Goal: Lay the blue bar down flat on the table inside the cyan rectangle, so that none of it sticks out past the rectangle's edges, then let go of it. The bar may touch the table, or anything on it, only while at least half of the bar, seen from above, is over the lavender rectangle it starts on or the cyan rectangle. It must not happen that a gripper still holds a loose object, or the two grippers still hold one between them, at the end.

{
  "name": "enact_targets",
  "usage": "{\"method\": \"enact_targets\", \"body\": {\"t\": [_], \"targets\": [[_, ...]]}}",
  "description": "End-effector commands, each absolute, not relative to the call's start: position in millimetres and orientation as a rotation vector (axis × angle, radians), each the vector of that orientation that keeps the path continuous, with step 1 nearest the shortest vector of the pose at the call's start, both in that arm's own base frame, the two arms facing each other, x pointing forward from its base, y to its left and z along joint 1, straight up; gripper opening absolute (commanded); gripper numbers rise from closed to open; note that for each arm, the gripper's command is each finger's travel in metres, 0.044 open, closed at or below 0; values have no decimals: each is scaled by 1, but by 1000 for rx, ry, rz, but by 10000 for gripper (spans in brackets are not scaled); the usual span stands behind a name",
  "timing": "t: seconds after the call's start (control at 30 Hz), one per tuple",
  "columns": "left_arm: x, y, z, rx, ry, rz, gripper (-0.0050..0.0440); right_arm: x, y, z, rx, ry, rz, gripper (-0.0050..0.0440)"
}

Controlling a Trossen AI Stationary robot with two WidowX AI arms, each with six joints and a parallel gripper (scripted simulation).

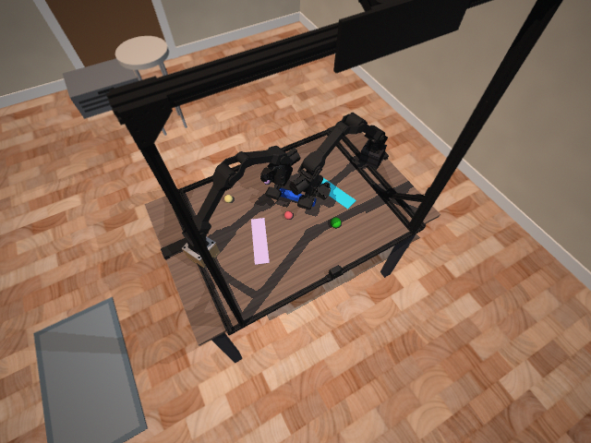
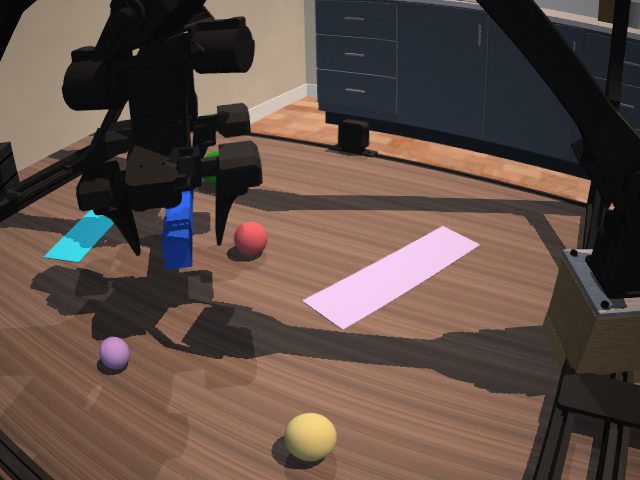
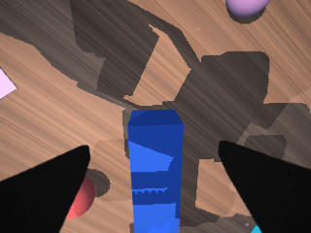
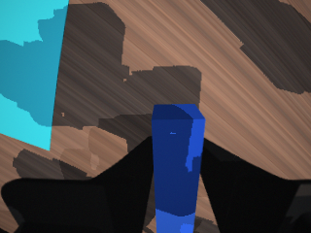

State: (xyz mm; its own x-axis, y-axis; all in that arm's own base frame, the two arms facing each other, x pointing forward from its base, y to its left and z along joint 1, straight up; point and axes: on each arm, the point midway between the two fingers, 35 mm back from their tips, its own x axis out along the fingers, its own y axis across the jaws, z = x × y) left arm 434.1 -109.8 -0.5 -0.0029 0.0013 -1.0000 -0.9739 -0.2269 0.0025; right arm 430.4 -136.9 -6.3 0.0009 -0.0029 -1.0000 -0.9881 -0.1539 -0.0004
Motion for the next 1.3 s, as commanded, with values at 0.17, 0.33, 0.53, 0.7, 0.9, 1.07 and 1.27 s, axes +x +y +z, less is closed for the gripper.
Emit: {"method": "enact_targets", "body": {"t": [0.17, 0.33, 0.53, 0.7, 0.9, 1.07, 1.27], "targets": [[435, -110, 5, -1396, 1106, 1366, 440, 430, -137, -7, -1323, 1131, 1323, 0], [435, -110, 34, -1515, 1200, 1279, 440, 430, -137, -7, -1323, 1131, 1323, 0], [436, -109, 39, -1515, 1203, 1242, 440, 430, -137, -7, -1323, 1131, 1323, 0], [441, -102, 61, -1474, 1185, 1056, 440, 430, -137, -7, -1323, 1131, 1323, 0], [444, -93, 90, -1400, 1135, 831, 440, 430, -137, -7, -1323, 1131, 1323, 0], [444, -83, 119, -1304, 1058, 629, 440, 430, -137, -7, -1323, 1131, 1323, 0], [441, -73, 149, -1190, 961, 454, 440, 430, -137, -7, -1323, 1131, 1323, 0]]}}
